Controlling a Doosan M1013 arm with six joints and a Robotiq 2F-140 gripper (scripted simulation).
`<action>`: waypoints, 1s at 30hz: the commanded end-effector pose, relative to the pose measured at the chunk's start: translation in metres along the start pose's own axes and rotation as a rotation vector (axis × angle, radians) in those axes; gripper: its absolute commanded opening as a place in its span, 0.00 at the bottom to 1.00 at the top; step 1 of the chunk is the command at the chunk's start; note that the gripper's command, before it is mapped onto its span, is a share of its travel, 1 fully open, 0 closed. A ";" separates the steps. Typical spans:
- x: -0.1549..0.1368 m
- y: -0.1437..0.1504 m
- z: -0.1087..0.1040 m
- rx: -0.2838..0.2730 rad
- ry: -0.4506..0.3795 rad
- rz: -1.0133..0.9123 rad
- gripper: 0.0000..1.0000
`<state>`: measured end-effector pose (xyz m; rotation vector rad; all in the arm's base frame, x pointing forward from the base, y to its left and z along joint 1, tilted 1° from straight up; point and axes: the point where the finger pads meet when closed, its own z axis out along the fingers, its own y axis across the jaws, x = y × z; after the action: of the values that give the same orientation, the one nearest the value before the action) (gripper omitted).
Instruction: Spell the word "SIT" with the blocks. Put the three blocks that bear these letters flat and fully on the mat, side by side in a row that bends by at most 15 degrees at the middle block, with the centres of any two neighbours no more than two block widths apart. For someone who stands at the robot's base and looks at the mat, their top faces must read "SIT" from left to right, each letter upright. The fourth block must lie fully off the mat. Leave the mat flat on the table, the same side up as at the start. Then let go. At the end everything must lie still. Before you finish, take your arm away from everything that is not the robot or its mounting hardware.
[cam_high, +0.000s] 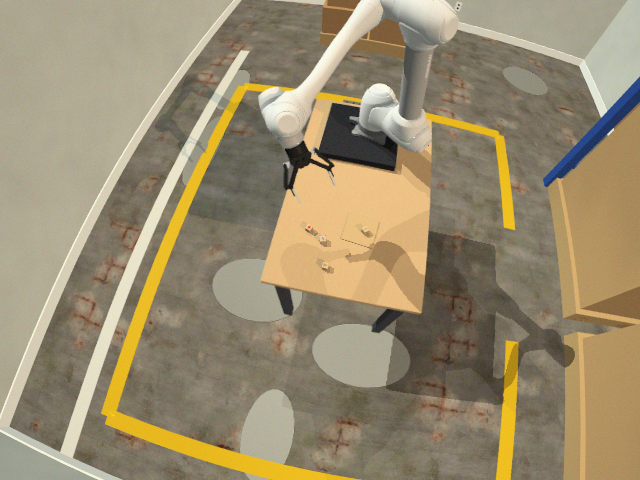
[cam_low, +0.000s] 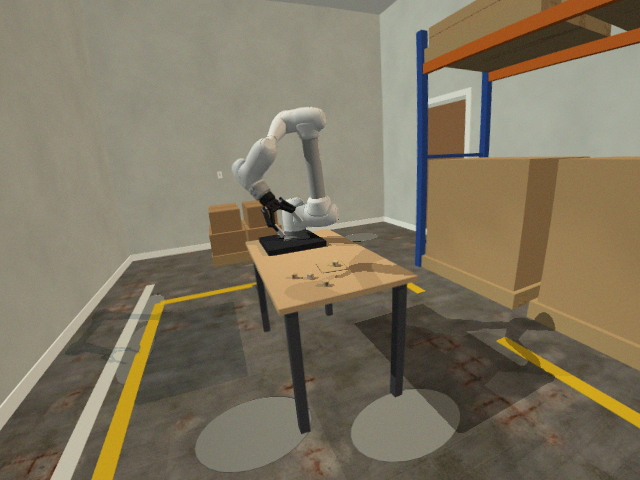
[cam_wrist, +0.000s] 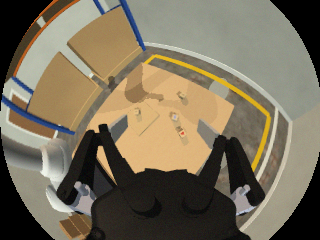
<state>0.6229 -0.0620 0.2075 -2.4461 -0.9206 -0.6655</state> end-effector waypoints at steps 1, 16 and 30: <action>0.000 0.000 0.000 0.000 0.000 0.000 1.00; 0.000 0.000 0.000 0.000 0.000 0.000 1.00; -0.012 -0.069 0.141 -0.057 -0.209 -0.107 1.00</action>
<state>0.6104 0.0220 0.1348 -2.5261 -1.0712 -0.5318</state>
